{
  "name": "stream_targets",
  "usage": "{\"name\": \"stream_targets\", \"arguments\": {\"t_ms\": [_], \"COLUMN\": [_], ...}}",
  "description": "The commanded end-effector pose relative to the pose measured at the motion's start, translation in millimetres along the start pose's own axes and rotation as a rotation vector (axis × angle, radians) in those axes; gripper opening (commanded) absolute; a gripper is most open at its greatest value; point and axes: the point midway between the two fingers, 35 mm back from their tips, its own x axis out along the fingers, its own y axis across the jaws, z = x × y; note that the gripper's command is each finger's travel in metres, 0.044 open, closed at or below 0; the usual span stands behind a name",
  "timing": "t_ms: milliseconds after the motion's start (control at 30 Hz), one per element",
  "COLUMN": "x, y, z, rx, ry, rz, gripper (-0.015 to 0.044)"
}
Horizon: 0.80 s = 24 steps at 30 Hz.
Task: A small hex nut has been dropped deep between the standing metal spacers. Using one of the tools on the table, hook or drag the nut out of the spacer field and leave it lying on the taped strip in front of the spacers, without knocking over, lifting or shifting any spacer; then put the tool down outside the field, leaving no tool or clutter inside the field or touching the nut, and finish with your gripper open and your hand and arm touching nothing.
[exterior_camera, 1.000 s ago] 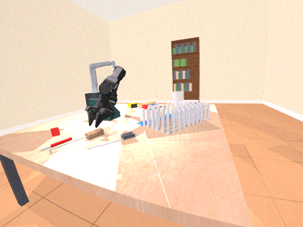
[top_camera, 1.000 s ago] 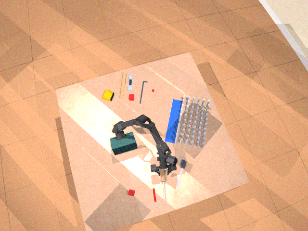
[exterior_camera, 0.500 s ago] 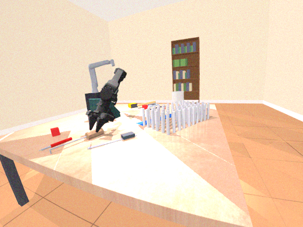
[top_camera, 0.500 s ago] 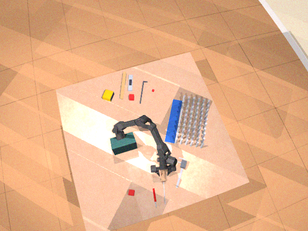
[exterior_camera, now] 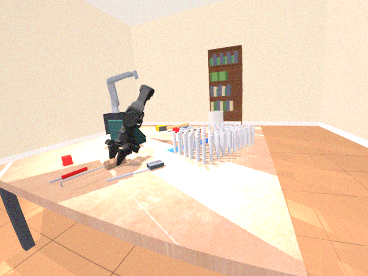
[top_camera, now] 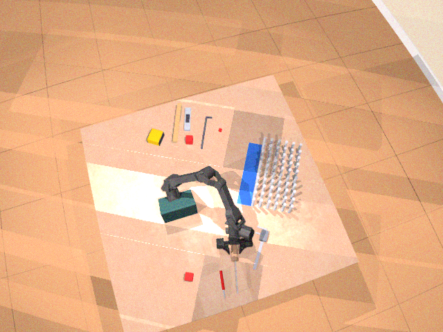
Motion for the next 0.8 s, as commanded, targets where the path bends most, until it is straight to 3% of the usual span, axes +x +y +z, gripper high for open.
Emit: {"name": "stream_targets", "arguments": {"t_ms": [0,233,400,767], "x": [2,2,-15,-76], "y": [0,0,-5,-9], "z": [1,1,-14,-59], "rx": [0.005,0.005,0.004,0.003], "ry": [-0.004,-0.004,-0.002,0.003], "rz": [-0.004,-0.004,-0.004,-0.002], "gripper": [0.0175,0.0128,0.0000,0.0000]}}
